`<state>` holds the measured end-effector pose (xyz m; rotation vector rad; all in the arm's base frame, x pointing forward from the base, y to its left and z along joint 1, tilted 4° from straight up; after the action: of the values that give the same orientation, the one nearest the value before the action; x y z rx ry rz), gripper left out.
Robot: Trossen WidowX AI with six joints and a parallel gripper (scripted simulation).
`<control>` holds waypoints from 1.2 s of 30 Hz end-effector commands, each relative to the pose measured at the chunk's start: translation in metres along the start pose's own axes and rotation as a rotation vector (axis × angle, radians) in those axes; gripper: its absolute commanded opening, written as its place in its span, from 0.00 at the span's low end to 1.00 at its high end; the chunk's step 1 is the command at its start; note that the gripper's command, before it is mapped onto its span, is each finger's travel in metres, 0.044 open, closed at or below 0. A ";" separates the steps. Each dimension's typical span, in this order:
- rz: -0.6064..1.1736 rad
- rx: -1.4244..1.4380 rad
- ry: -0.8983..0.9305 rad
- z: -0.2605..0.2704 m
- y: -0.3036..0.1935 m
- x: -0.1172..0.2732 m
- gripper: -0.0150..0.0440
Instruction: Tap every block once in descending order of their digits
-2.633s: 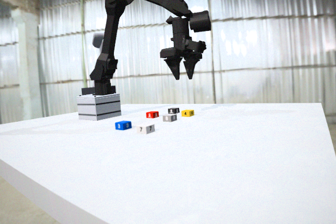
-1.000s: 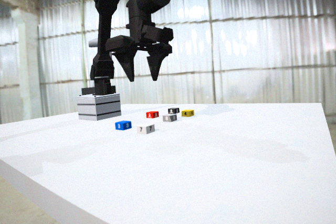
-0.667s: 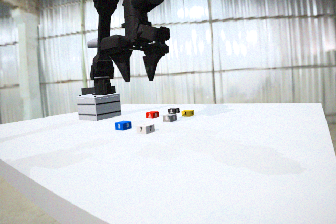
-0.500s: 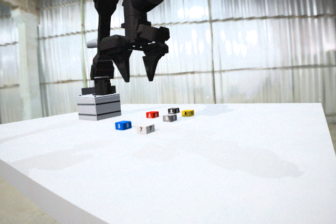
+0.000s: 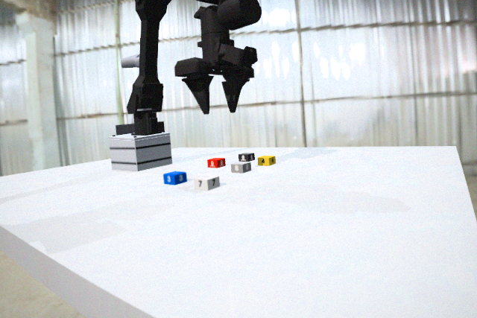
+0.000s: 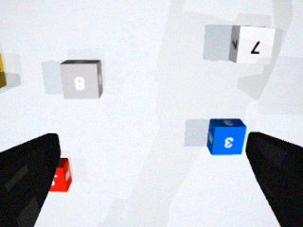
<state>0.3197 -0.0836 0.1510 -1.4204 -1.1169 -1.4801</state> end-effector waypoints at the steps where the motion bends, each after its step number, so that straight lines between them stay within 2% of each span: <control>1: -0.009 0.003 0.000 0.047 -0.049 0.004 0.93; 6: -0.005 0.003 0.003 0.083 -0.121 -0.006 0.93; 11: -0.004 0.003 0.003 0.086 -0.131 -0.008 0.93; 13: -0.004 0.003 0.003 0.087 -0.130 -0.018 0.84; 18: -0.004 0.003 0.002 0.087 -0.131 -0.087 0.62; 25: -0.004 0.003 0.002 0.086 -0.131 -0.089 0.31; 26: -0.004 0.003 0.002 0.086 -0.131 -0.089 0.29; 36: -0.004 0.003 0.002 0.086 -0.131 -0.090 0.29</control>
<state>0.2273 0.0362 0.0520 -1.4112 -1.1156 -1.4839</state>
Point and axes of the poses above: the point midway between the two fingers, 35 mm back from their tips, its own x axis back along the fingers, its own z axis across the jaws, y = z × x, the point moved 5 cm from there along x, back along the fingers, and after that the axes turned 14 degrees about -x, right-handed, at the moved point
